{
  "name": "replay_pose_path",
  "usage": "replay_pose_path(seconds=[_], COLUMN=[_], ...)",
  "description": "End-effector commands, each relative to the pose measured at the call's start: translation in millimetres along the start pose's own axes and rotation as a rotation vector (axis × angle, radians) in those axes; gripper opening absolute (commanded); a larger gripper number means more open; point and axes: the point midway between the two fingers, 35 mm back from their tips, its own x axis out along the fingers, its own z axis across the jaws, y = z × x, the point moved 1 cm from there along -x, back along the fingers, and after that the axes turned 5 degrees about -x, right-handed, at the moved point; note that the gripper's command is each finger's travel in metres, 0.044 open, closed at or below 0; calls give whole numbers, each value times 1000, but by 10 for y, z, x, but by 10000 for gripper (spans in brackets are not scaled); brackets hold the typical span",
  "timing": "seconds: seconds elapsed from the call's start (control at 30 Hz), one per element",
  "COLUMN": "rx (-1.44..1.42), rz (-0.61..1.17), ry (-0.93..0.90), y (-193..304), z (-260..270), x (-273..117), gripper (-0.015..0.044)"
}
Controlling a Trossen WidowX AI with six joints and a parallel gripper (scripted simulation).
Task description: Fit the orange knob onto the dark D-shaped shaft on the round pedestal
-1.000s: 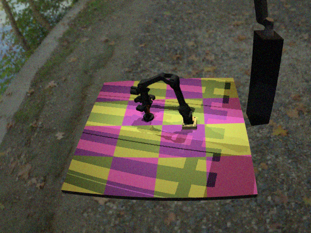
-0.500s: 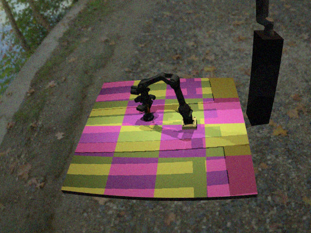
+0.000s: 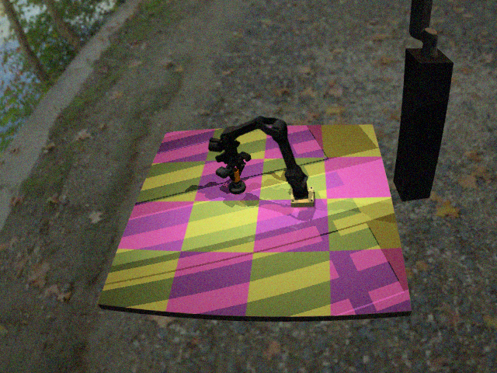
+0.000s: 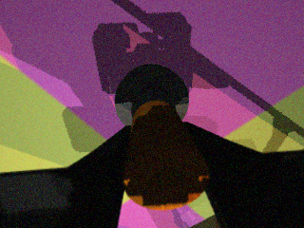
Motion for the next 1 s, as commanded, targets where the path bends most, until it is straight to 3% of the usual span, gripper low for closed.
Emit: replay_pose_path(seconds=[0.0,0.6,0.97], rx=[9,9,219], rz=[-3,-3,-3], ry=[-1,-1,-1], y=[-12,-10,-25], z=[3,-8,13], x=[12,-33,-18], gripper=[0,0,0])
